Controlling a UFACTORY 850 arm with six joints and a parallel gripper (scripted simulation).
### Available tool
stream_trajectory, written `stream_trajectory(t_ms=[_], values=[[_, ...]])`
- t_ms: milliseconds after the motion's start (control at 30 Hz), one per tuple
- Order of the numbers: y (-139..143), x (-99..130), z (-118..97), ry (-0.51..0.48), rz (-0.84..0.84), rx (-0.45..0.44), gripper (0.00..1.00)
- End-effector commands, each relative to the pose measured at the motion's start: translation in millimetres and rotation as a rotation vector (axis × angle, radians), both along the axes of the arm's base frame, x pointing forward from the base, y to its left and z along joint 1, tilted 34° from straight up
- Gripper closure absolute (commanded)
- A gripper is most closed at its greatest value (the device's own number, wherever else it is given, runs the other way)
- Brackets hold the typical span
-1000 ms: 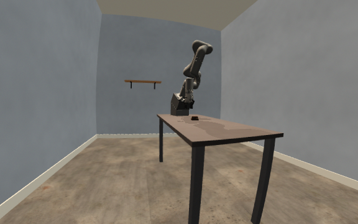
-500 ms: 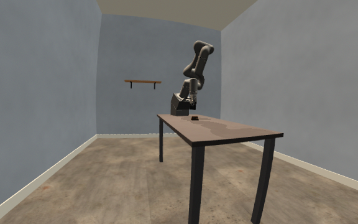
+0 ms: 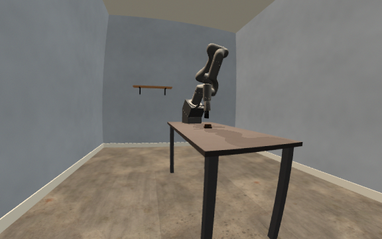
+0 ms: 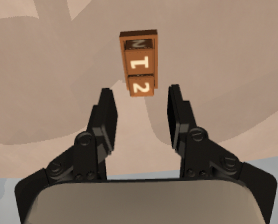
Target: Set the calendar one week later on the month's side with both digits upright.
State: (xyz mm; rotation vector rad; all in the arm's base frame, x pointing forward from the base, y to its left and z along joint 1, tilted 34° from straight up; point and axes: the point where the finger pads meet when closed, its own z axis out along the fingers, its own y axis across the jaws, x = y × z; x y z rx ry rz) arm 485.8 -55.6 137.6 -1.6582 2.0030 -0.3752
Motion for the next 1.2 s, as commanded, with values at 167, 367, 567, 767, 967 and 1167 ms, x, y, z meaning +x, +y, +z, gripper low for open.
stream_trajectory(t_ms=[167,367,567,767,967,1167], values=[[-0.1,0.3,0.4,-0.001,0.000,0.000,0.53],[-0.1,0.3,0.4,-0.001,0.000,0.000,0.53],[-0.1,0.3,0.4,-0.001,0.000,0.000,0.53],[-0.1,0.3,0.4,-0.001,0.000,0.000,0.53],[0.0,0.6,-0.1,-0.001,0.000,0.000,0.53],[0.3,2.3,-2.5,0.000,0.000,0.001,0.53]])
